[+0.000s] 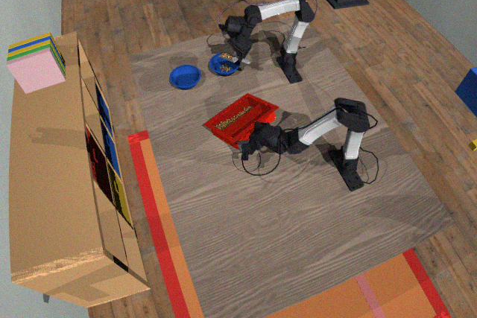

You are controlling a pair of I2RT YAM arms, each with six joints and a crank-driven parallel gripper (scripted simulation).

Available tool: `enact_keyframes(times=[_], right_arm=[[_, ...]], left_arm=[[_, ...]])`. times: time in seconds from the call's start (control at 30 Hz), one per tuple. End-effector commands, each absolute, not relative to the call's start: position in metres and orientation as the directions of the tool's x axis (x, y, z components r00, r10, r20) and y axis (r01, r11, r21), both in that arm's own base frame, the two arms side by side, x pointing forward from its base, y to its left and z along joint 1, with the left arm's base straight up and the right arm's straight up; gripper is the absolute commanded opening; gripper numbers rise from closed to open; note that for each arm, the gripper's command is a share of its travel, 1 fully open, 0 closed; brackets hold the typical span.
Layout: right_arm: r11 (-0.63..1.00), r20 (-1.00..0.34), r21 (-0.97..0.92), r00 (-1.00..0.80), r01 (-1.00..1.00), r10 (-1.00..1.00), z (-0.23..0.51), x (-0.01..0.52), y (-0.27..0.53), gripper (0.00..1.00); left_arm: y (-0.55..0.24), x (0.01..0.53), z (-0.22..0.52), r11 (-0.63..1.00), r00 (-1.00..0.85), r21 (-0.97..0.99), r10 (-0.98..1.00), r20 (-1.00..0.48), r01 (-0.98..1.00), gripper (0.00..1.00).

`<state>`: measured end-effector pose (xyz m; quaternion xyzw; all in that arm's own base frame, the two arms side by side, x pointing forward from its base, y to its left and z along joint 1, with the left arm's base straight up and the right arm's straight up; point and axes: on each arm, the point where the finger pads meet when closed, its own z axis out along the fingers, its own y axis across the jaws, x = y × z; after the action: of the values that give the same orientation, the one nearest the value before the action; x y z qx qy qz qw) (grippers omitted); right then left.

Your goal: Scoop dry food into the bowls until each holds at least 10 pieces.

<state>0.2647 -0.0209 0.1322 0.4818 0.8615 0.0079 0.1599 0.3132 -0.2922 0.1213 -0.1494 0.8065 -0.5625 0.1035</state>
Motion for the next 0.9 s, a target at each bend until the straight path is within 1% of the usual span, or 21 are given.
enact_keyframes(times=[0.0,0.07,0.13,0.4,0.5,0.53,0.63,0.67,0.77,0.87], right_arm=[[0.508,-0.290,0.232,-0.440,0.829,0.850,0.153,0.275,-0.020,0.00],[0.496,-0.257,0.197,-0.444,0.846,0.859,0.144,0.274,-0.020,0.00],[0.488,-0.269,0.224,-0.427,0.844,0.863,0.150,0.277,-0.020,0.00],[0.436,-0.240,0.236,-0.382,0.869,0.892,0.151,0.280,-0.020,0.00],[0.442,-0.239,0.240,-0.389,0.864,0.890,0.152,0.282,-0.015,0.00],[0.441,-0.220,0.216,-0.396,0.871,0.891,0.147,0.279,-0.013,0.00],[0.411,-0.215,0.229,-0.366,0.883,0.906,0.151,0.280,-0.017,0.00],[0.493,-0.277,0.219,-0.431,0.842,0.859,0.144,0.275,-0.018,0.00],[0.589,-0.327,0.179,-0.517,0.788,0.791,0.137,0.265,-0.023,0.00],[0.708,-0.389,0.118,-0.624,0.696,0.678,0.128,0.252,-0.028,0.00]], left_arm=[[-0.299,0.323,0.164,0.272,-0.934,-0.962,-0.341,-0.109,0.013,0.00],[-0.299,0.323,0.164,0.272,-0.934,-0.962,-0.341,-0.109,0.013,0.00],[-0.299,0.323,0.164,0.272,-0.934,-0.962,-0.341,-0.109,0.013,0.00],[-0.299,0.323,0.164,0.272,-0.934,-0.962,-0.341,-0.109,0.013,0.00],[-0.299,0.323,0.164,0.272,-0.934,-0.962,-0.341,-0.109,0.013,0.00],[-0.299,0.323,0.164,0.272,-0.934,-0.962,-0.341,-0.109,0.013,0.00],[-0.299,0.323,0.164,0.272,-0.934,-0.962,-0.341,-0.109,0.013,0.00],[-0.299,0.323,0.164,0.272,-0.934,-0.962,-0.341,-0.109,0.013,0.00],[-0.299,0.323,0.164,0.272,-0.934,-0.962,-0.341,-0.109,0.013,0.00],[-0.299,0.323,0.164,0.272,-0.934,-0.962,-0.341,-0.109,0.013,0.00]])
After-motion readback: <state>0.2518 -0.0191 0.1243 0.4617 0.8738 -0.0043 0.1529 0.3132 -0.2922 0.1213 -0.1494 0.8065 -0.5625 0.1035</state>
